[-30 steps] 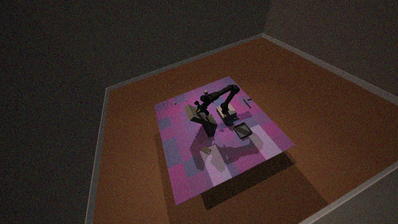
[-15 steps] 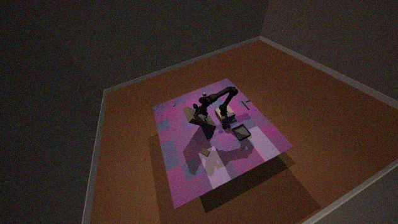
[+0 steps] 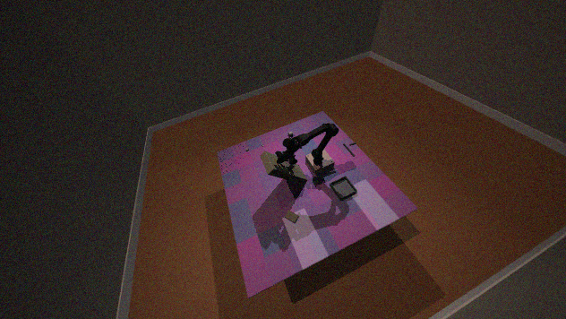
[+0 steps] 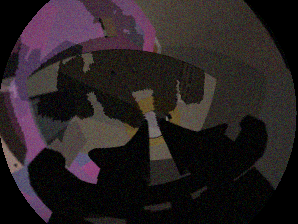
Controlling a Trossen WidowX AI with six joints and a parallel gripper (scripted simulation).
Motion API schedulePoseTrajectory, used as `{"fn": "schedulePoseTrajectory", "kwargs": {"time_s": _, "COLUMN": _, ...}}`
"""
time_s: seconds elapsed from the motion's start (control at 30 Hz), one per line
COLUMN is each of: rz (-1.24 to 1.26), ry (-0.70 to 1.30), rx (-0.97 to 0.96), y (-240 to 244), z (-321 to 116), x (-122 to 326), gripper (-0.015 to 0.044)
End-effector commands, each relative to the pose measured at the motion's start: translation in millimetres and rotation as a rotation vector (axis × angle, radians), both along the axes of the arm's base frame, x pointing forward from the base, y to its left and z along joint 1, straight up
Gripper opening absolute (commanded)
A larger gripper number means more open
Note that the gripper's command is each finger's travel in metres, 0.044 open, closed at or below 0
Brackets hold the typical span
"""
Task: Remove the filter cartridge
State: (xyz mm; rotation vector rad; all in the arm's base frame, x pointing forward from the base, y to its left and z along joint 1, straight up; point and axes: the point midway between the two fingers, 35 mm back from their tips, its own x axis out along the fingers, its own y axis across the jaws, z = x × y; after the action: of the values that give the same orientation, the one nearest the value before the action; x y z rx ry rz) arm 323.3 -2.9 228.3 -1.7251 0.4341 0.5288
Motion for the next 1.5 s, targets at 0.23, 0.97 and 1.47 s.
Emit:
{"fn": "schedulePoseTrajectory", "kwargs": {"time_s": 0.23, "rz": 0.227, "ry": -0.003, "rx": -0.342, "y": -0.7, "z": -1.5, "x": 6.3, "gripper": 0.0000}}
{"fn": "schedulePoseTrajectory", "kwargs": {"time_s": 0.97, "rz": 0.269, "ry": -0.003, "rx": -0.404, "y": -0.8, "z": -2.1, "x": 7.3, "gripper": 0.0000}}
{"fn": "schedulePoseTrajectory", "kwargs": {"time_s": 1.47, "rz": 0.269, "ry": -0.003, "rx": -0.404, "y": -0.8, "z": -2.1, "x": 7.3, "gripper": 0.0000}}
